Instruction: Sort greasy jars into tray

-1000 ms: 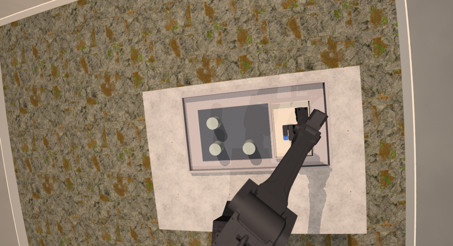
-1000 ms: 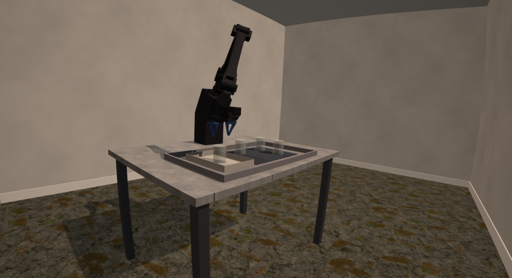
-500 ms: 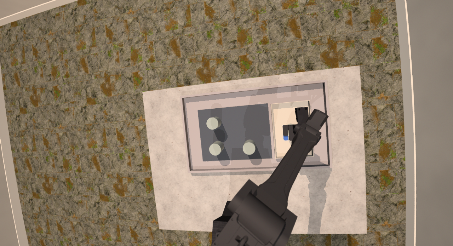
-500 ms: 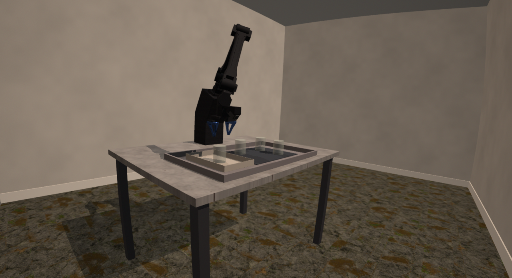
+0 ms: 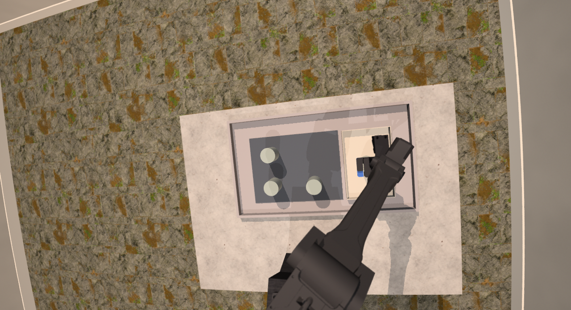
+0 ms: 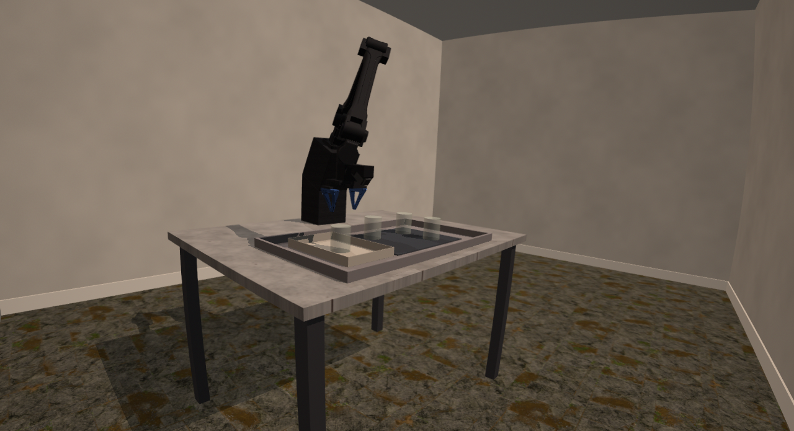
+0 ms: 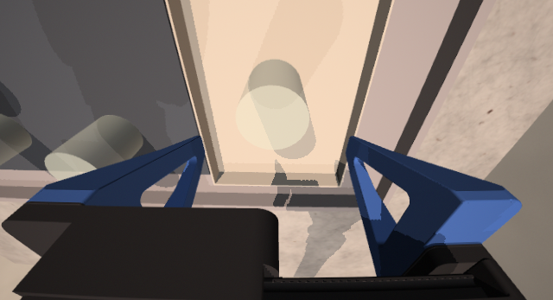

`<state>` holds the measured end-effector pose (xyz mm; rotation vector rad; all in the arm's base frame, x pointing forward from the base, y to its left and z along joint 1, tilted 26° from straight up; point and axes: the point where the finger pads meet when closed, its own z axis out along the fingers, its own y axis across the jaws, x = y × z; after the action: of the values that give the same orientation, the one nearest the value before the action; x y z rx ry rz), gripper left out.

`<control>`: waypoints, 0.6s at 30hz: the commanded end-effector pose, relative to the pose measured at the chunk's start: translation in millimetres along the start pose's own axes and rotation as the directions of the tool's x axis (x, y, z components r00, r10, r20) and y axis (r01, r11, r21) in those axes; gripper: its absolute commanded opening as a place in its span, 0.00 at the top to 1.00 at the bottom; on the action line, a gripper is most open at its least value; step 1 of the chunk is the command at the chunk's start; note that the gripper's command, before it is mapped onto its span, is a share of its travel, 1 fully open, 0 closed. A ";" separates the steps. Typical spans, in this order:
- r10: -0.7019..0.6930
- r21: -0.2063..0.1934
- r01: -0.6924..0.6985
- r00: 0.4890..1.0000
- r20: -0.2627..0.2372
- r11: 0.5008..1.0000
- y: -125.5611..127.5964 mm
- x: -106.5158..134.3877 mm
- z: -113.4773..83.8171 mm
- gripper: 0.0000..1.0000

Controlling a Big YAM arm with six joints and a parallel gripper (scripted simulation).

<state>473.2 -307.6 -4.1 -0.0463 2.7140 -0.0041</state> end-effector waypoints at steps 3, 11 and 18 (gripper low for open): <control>-0.002 0.018 0.002 1.000 0.021 1.000 -8.6 3.5 -19.3 0.00; -0.002 0.018 0.002 1.000 0.021 1.000 -8.6 3.5 -19.3 0.00; -0.002 0.018 0.002 1.000 0.021 1.000 -8.6 3.5 -19.3 0.00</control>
<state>459.7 -302.9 -11.3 -0.0452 2.7302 0.0144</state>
